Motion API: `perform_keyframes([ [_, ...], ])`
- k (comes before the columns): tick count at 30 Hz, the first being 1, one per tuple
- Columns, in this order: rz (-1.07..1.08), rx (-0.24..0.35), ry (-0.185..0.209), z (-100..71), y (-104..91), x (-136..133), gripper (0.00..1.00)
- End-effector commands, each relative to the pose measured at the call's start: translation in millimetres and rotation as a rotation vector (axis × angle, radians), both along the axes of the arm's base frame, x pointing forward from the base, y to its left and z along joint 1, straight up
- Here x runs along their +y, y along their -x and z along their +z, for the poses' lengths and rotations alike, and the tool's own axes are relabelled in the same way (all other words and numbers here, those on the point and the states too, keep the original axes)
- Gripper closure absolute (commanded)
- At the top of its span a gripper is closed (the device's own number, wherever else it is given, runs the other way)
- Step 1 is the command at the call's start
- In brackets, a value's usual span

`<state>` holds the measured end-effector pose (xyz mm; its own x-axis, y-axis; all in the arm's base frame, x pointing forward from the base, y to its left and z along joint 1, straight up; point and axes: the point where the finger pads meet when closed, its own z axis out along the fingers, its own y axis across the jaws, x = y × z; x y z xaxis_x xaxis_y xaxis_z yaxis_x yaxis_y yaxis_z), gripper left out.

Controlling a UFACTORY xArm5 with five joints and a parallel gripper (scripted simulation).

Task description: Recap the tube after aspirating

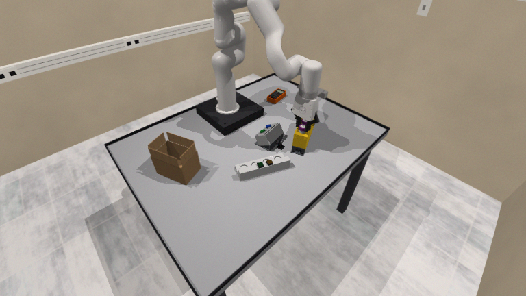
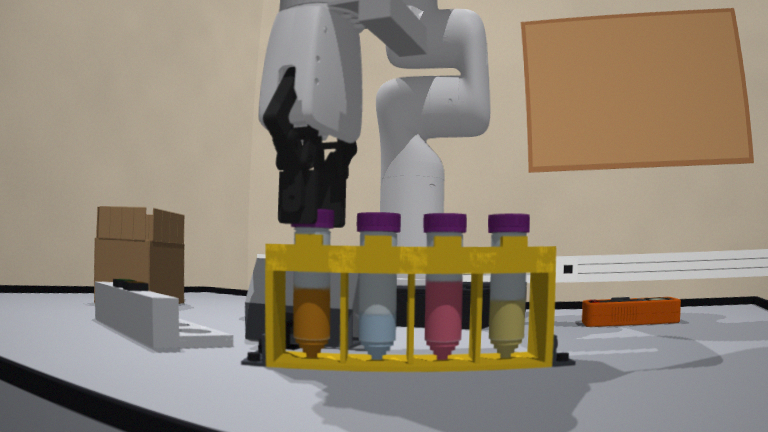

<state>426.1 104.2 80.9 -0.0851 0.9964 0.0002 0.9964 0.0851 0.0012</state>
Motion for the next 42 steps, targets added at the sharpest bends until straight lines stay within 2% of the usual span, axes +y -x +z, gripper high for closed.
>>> perform_keyframes([
  [1,-0.279,-0.003,-0.005,1.3,-1.3,0.4,0.54],
  [4,-0.406,-0.002,-0.006,1.3,-1.3,0.4,0.54],
  [12,-0.406,-0.002,-0.006,1.3,-1.3,0.4,0.54],
  [13,-0.406,-0.002,-0.006,1.3,-1.3,0.4,1.00],
  [27,-0.406,-0.002,-0.006,1.3,-1.3,0.4,1.00],
  [41,0.286,-0.004,-0.004,1.5,-1.2,0.4,1.00],
  [42,0.286,-0.004,-0.004,1.5,-1.2,0.4,1.00],
])
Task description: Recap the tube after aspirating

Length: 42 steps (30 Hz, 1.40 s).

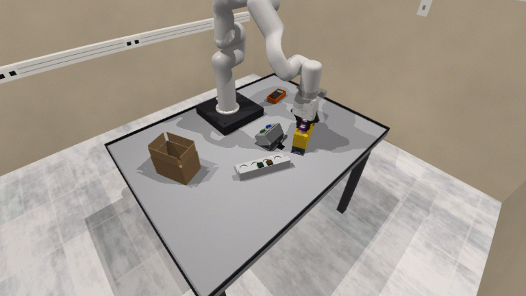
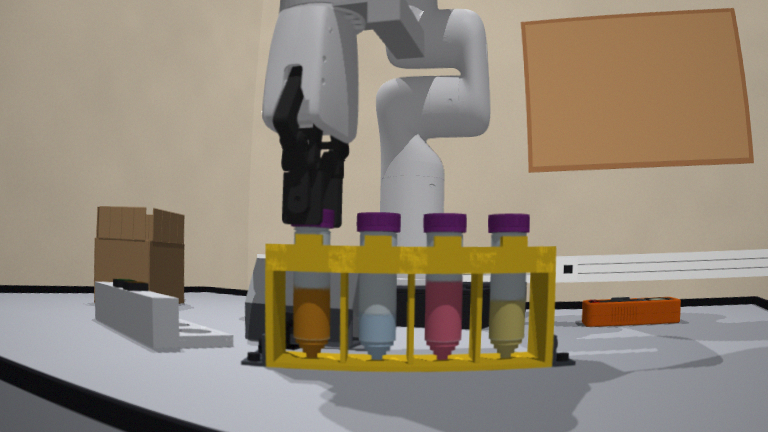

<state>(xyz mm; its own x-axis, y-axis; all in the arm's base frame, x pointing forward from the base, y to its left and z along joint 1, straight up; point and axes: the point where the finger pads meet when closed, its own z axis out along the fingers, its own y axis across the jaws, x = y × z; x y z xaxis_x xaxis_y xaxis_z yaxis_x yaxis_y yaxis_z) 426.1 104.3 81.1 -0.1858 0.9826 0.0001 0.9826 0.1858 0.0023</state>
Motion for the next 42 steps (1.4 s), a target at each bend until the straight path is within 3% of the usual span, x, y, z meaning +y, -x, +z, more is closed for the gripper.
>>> perform_keyframes([
  [1,0.185,-0.003,-0.004,1.3,-1.3,0.3,1.00],
  [16,0.925,-0.005,-0.001,1.5,-1.3,0.2,1.00],
  [21,1.063,-0.005,0.000,1.6,-1.3,0.2,1.00],
  [27,1.063,-0.005,0.000,1.6,-1.3,0.2,1.00],
  [28,1.063,-0.005,0.000,1.6,-1.3,0.2,0.54],
  [40,1.063,-0.005,0.000,1.6,-1.3,0.2,0.54],
  [42,0.897,-0.005,-0.001,1.6,-1.3,0.2,0.54],
])
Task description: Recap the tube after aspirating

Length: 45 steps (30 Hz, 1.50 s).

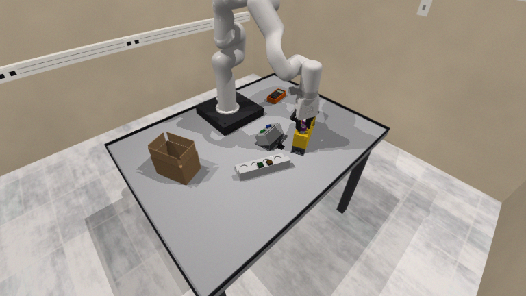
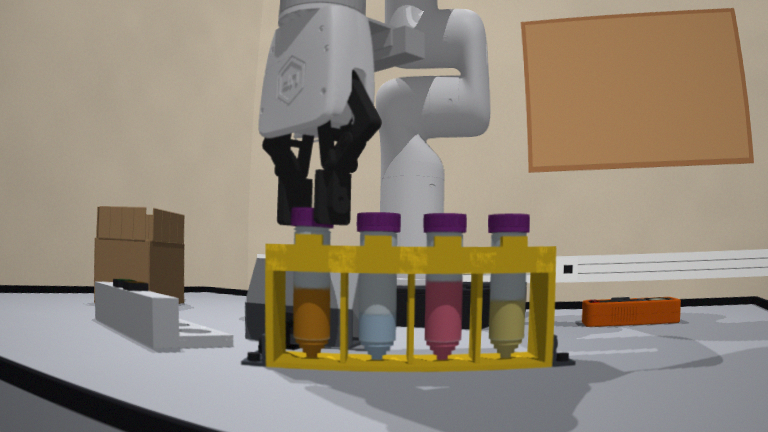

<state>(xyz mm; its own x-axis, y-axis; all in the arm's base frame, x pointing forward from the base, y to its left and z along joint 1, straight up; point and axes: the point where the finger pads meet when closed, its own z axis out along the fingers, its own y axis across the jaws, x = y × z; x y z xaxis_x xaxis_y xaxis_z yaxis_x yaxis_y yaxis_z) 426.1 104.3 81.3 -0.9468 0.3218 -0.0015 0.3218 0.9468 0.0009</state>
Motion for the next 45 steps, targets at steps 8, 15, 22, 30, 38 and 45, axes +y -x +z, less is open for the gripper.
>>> perform_keyframes([
  [8,-0.566,-0.001,-0.006,1.4,-1.3,0.3,0.54],
  [15,-0.869,0.000,-0.007,1.4,-1.3,0.3,0.54],
  [22,-1.040,0.000,-0.007,1.4,-1.3,0.3,0.54],
  [30,-1.040,0.000,-0.007,1.4,-1.3,0.3,1.00],
  [38,-1.040,0.000,-0.007,1.4,-1.3,0.3,1.00],
  [45,-0.940,0.000,-0.007,1.4,-1.3,0.3,1.00],
])
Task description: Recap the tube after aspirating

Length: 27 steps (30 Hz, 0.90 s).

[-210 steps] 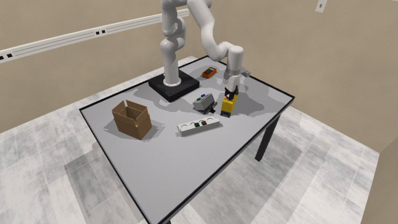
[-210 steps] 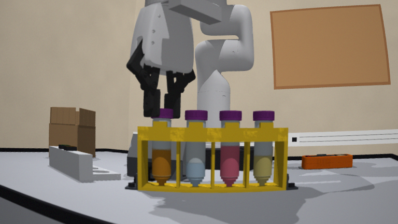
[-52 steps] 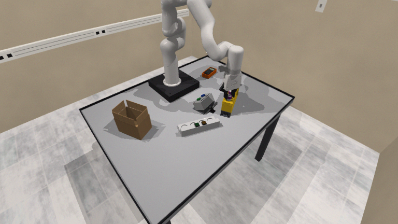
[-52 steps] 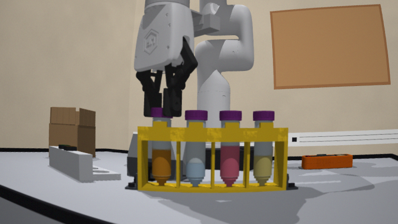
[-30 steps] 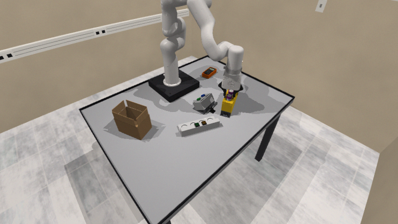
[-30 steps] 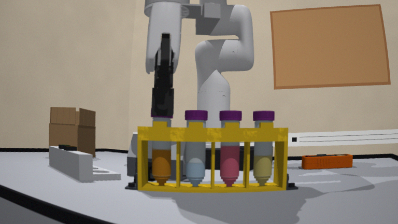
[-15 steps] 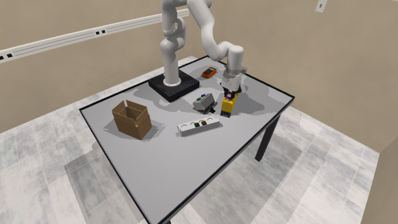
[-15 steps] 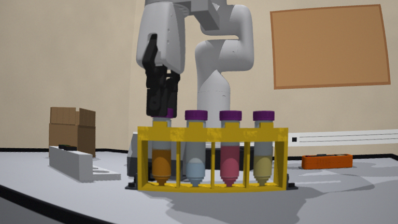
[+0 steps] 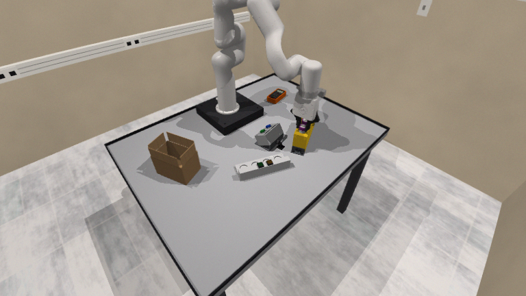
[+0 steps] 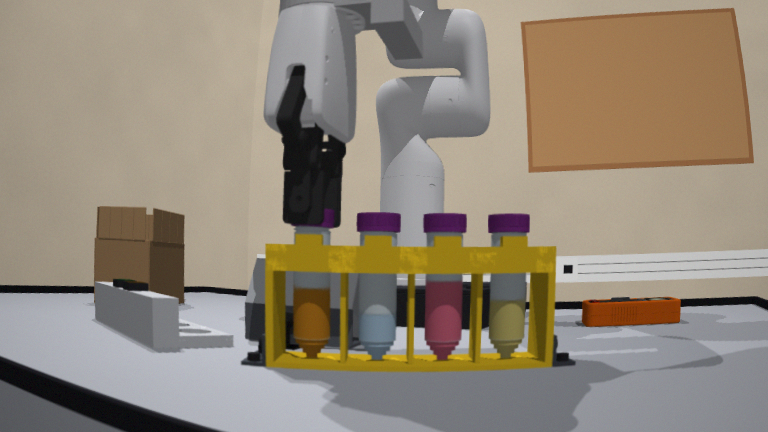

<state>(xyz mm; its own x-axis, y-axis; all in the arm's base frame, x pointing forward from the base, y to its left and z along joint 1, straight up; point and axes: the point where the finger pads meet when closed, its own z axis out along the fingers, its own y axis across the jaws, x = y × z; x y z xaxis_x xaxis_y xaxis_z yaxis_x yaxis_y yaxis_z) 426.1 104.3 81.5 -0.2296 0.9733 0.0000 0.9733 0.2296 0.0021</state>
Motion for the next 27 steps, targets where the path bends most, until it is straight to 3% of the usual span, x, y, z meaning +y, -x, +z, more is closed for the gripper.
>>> perform_keyframes([
  [1,0.121,-0.003,-0.004,1.3,-1.2,0.3,1.00],
  [9,0.495,-0.004,-0.003,1.2,-1.2,0.3,1.00],
  [17,0.495,-0.004,-0.003,1.2,-1.2,0.3,1.00],
  [18,0.495,-0.004,-0.003,1.2,-1.2,0.3,0.54],
  [27,0.495,-0.004,-0.003,1.2,-1.2,0.3,0.54],
])
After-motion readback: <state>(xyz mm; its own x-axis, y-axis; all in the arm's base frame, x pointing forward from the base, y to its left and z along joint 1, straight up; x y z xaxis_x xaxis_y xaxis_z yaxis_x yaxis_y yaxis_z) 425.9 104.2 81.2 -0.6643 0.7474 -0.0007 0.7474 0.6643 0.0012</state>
